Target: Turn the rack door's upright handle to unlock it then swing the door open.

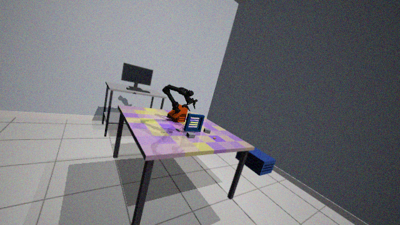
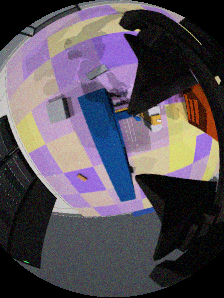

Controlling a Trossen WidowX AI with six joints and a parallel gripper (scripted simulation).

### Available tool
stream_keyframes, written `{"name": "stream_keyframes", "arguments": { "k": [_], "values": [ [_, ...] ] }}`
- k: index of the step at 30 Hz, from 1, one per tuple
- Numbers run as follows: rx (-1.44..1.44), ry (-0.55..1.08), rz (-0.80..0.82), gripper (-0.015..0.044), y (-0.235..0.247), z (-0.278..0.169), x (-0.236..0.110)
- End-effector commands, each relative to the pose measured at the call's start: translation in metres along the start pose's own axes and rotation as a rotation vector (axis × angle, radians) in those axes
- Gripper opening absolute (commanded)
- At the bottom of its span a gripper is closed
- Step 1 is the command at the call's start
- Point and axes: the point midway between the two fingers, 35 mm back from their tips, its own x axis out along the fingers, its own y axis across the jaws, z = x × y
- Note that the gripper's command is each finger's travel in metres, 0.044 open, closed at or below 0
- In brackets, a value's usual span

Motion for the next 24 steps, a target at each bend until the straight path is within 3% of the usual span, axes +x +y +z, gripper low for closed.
{"name": "stream_keyframes", "arguments": {
  "k": [1,24],
  "values": [
    [-0.02,0.06,-0.071,0.0298,0.0,-0.007,0.004],
    [-0.266,0.336,-0.549,0.0298,-0.003,-0.036,0.009]
  ]
}}
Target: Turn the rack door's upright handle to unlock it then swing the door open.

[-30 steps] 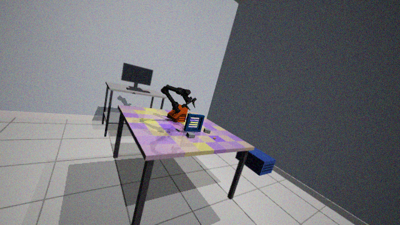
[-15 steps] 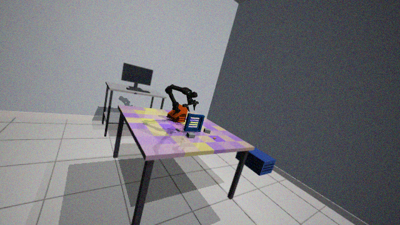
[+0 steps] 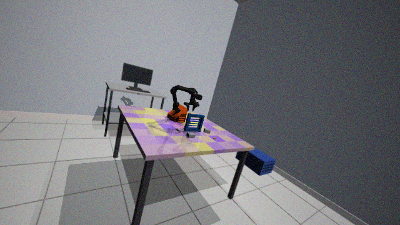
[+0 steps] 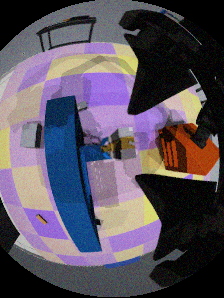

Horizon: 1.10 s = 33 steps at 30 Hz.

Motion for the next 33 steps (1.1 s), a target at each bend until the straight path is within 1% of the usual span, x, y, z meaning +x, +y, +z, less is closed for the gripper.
{"name": "stream_keyframes", "arguments": {
  "k": [1,7,33],
  "values": [
    [-0.03,0.014,-0.067,0.0298,-0.001,0.0,-0.002],
    [-0.032,0.016,-0.07,0.0298,-0.001,0.0,0.001],
    [-0.031,0.038,-0.05,0.0298,-0.003,0.0,0.043]
  ]
}}
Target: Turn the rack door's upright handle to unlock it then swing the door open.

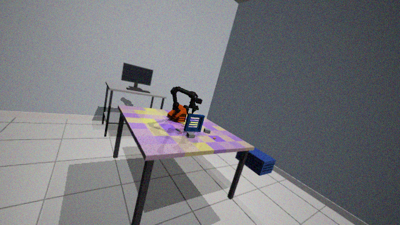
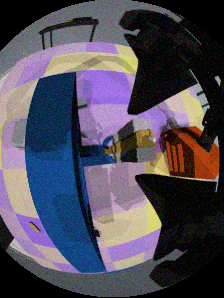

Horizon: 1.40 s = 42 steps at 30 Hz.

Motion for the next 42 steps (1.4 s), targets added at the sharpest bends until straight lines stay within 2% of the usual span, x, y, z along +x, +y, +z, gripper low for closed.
{"name": "stream_keyframes", "arguments": {
  "k": [1,17,24,37,42],
  "values": [
    [-0.004,0.001,-0.003,0.0298,-0.001,0.0,0.006],
    [-0.003,0.011,0.006,0.0298,-0.002,-0.002,0.03],
    [-0.003,0.011,0.006,0.0114,-0.002,-0.002,0.03],
    [-0.003,0.011,0.006,0.0027,-0.002,-0.002,0.03],
    [0.029,0.012,0.006,0.0026,-0.002,-0.002,0.03]
  ]
}}
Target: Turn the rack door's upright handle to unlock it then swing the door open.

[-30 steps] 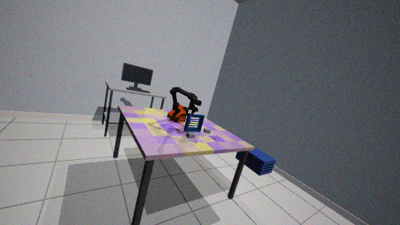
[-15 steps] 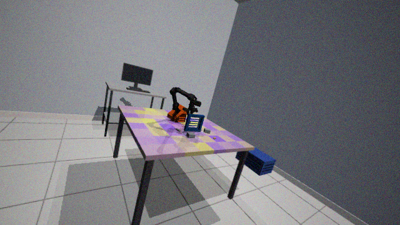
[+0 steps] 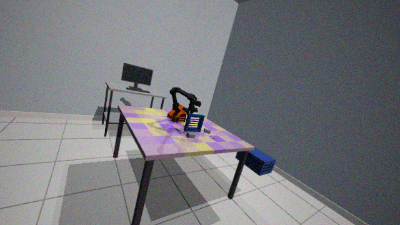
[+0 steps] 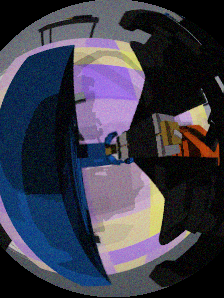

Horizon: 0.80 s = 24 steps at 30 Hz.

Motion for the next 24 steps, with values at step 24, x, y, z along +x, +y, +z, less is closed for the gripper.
{"name": "stream_keyframes", "arguments": {
  "k": [24],
  "values": [
    [1.201,-0.002,0.001,0.0026,0.0,0.0004,0.0004]
  ]
}}
